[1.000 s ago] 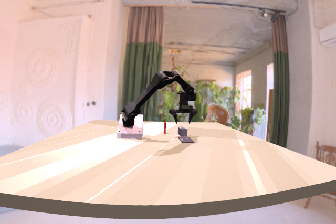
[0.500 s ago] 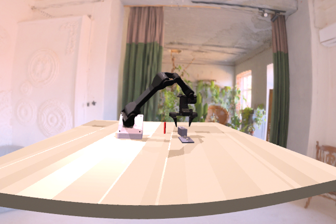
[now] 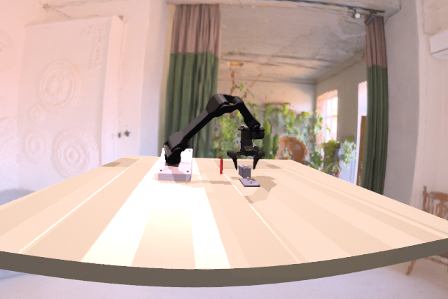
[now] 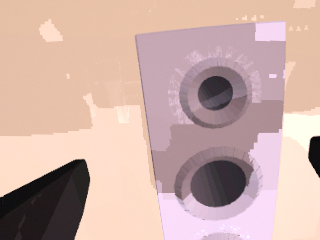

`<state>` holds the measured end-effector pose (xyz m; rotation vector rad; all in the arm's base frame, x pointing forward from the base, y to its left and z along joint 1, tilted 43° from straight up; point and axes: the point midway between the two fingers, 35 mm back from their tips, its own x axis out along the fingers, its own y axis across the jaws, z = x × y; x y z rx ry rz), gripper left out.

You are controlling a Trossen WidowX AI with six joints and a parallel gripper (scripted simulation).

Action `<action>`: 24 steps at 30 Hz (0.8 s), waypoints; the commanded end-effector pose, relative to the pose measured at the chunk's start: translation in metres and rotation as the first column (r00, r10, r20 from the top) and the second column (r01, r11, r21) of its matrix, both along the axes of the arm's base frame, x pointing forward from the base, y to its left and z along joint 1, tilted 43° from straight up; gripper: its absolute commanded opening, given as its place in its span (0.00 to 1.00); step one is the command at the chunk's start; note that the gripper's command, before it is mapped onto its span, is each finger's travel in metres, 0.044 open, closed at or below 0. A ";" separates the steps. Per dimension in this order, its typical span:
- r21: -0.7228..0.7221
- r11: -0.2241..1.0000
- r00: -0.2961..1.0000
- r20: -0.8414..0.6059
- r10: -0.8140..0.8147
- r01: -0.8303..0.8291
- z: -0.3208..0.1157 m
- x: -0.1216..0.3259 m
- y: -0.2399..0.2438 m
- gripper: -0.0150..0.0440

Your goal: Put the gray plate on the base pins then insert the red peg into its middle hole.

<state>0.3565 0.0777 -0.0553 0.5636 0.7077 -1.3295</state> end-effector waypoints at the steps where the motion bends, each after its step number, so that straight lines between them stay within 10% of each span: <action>1: -0.010 1.000 1.000 -0.010 0.001 -0.001 -0.008 -0.001 -0.007 1.00; 12: -0.012 1.000 1.000 -0.010 0.000 0.000 -0.019 -0.001 -0.018 1.00; 24: -0.012 1.000 1.000 -0.010 0.000 0.000 -0.019 -0.001 -0.018 0.50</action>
